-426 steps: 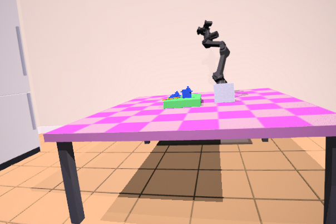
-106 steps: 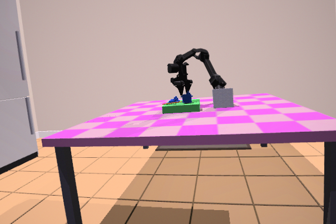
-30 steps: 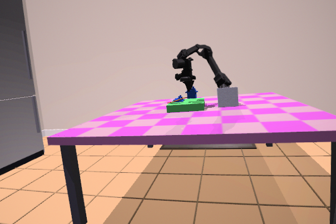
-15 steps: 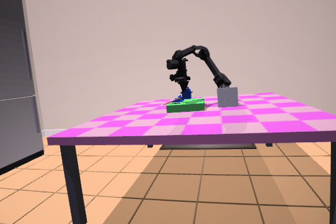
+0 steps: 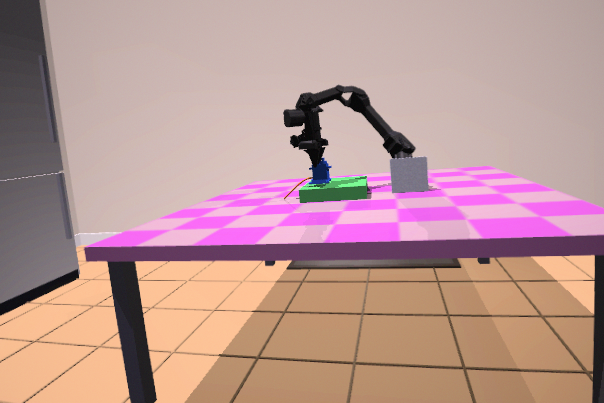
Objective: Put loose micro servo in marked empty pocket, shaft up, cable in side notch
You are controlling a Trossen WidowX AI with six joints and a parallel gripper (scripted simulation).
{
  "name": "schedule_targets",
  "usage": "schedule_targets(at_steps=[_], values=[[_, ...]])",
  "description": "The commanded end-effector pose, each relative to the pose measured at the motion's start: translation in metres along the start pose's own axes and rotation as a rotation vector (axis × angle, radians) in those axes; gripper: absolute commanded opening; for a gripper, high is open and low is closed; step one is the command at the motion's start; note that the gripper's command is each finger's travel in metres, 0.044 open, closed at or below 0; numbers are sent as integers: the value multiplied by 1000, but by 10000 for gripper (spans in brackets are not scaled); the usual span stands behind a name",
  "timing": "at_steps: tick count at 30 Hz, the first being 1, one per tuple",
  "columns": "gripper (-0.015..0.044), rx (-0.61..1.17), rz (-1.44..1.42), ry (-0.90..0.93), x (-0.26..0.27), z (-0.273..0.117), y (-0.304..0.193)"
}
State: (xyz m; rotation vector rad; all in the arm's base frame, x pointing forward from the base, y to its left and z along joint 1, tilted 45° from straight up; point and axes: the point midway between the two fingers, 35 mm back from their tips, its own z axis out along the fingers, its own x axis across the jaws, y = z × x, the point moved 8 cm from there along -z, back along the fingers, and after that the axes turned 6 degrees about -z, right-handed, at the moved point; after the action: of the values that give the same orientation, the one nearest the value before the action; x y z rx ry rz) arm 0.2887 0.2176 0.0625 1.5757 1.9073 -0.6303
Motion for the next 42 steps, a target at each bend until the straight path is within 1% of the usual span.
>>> schedule_targets(at_steps=[1,11,18,24,35,42], values=[[0,-14,1,3,0,-4,14],[0,-15,-51,3,0,-4,20],[0,-15,-148,2,0,-4,20],[0,-15,-148,2,0,-2,20],[0,-15,-148,1,-1,15,21],[0,-15,-148,1,-1,16,21]])
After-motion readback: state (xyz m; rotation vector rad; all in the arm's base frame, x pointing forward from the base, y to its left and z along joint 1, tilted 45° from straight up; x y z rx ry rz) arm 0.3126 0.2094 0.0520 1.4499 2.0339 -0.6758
